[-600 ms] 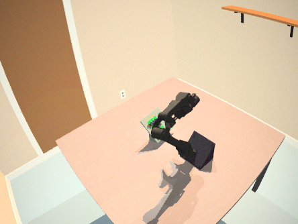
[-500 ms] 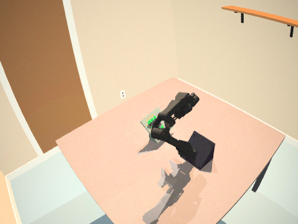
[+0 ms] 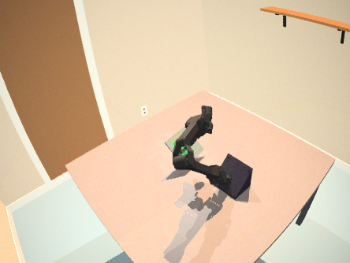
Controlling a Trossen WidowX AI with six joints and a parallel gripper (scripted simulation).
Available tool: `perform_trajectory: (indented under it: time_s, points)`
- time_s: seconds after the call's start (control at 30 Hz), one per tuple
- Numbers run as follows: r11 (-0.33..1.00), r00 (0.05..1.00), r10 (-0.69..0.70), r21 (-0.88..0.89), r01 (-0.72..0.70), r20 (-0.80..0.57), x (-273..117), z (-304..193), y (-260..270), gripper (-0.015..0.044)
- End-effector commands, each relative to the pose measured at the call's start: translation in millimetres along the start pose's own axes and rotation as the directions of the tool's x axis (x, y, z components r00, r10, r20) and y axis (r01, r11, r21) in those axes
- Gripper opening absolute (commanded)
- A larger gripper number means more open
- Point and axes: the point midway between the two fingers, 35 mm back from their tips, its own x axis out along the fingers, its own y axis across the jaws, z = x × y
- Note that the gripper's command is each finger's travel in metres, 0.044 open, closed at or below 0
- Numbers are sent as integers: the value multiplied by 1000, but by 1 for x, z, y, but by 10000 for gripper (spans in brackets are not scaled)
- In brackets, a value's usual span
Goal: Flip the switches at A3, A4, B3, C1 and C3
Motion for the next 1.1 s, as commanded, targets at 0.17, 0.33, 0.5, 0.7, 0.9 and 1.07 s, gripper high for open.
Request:
perform_trajectory:
  time_s: [0.17, 0.33, 0.5, 0.7, 0.9, 1.07]
  points:
    - [1000, 999, 11, 8, -11, 34, 37, 3, 2, 0]
    - [1000, 999, 14, 8, -14, 39, 41, 3, 4, 0]
    - [1000, 999, 14, 8, -15, 39, 46, 3, 4, 0]
    - [1000, 999, 15, 8, -15, 40, 53, 3, 4, 0]
    - [1000, 999, 15, 7, -15, 39, 60, 3, 4, 0]
    - [1000, 999, 15, 7, -15, 40, 65, 3, 4, 0]
